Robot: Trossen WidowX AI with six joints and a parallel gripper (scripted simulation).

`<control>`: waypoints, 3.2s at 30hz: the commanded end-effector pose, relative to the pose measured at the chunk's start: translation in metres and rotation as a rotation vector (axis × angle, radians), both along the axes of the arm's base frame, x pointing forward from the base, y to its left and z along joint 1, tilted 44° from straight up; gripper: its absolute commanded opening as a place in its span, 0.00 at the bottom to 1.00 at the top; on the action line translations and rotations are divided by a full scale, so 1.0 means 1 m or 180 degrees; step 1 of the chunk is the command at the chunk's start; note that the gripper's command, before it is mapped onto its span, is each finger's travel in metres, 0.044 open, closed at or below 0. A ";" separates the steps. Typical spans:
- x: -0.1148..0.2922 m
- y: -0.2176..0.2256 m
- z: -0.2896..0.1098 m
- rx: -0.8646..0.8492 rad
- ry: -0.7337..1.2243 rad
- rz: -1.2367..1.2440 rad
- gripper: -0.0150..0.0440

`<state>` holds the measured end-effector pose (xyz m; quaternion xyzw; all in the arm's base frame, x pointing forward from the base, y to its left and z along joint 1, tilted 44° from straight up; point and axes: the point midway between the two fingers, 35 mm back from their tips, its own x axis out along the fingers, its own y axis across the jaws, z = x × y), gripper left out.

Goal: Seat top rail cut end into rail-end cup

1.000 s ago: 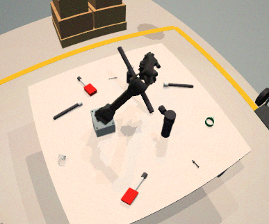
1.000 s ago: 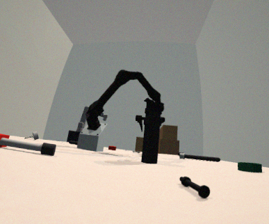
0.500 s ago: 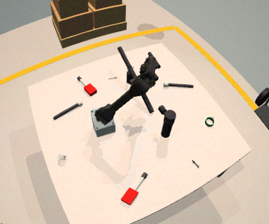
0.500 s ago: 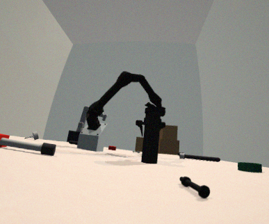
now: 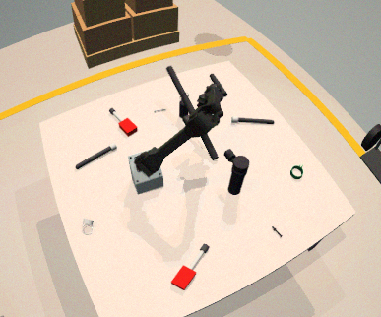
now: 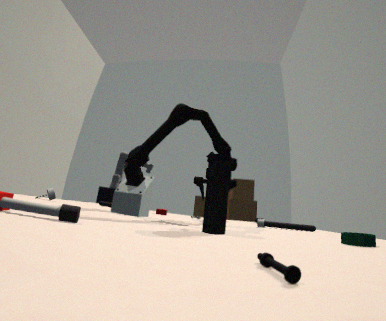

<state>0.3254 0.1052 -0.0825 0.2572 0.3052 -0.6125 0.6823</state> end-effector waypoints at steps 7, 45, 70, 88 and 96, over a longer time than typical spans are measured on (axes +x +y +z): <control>-0.001 -0.013 -0.012 -0.0027 0.0031 0.0011 1.00; 0.001 -0.043 -0.043 -0.0037 0.0029 0.0010 0.60; 0.002 -0.036 -0.020 -0.0313 0.0034 -0.0033 0.25; 0.007 -0.020 0.051 -0.1200 -0.0099 0.0051 0.25; 0.005 -0.022 0.050 -0.1197 -0.0077 0.0041 0.25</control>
